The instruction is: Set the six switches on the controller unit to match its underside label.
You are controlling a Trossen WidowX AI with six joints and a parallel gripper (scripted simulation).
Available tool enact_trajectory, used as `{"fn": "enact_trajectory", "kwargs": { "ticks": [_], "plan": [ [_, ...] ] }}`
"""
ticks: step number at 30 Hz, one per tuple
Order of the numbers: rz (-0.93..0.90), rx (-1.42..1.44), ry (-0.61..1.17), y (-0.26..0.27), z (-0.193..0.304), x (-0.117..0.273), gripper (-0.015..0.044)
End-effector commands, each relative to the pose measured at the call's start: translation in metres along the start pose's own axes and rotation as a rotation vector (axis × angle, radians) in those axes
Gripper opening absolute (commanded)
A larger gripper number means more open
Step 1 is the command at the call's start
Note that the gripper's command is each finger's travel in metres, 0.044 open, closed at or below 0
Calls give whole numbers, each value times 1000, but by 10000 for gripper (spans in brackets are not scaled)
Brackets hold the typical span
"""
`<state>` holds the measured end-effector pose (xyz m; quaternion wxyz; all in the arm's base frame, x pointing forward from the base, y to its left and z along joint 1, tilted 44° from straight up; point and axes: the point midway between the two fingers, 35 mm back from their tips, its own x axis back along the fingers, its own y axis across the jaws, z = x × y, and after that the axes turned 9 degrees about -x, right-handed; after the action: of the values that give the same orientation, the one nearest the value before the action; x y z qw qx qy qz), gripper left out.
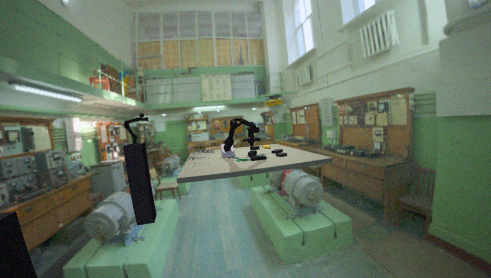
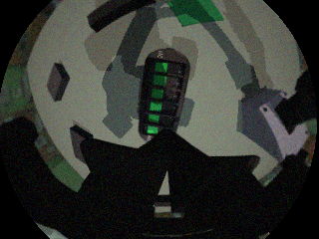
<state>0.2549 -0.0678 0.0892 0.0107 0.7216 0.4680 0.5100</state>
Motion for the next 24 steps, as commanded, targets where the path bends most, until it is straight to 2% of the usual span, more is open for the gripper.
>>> {"fn": "enact_trajectory", "kwargs": {
  "ticks": [1, 24],
  "plan": [
    [7, -2, -6, -2, 2, -7, 0],
    [6, -2, -6, 0, 1, -40, 0]
  ]
}}
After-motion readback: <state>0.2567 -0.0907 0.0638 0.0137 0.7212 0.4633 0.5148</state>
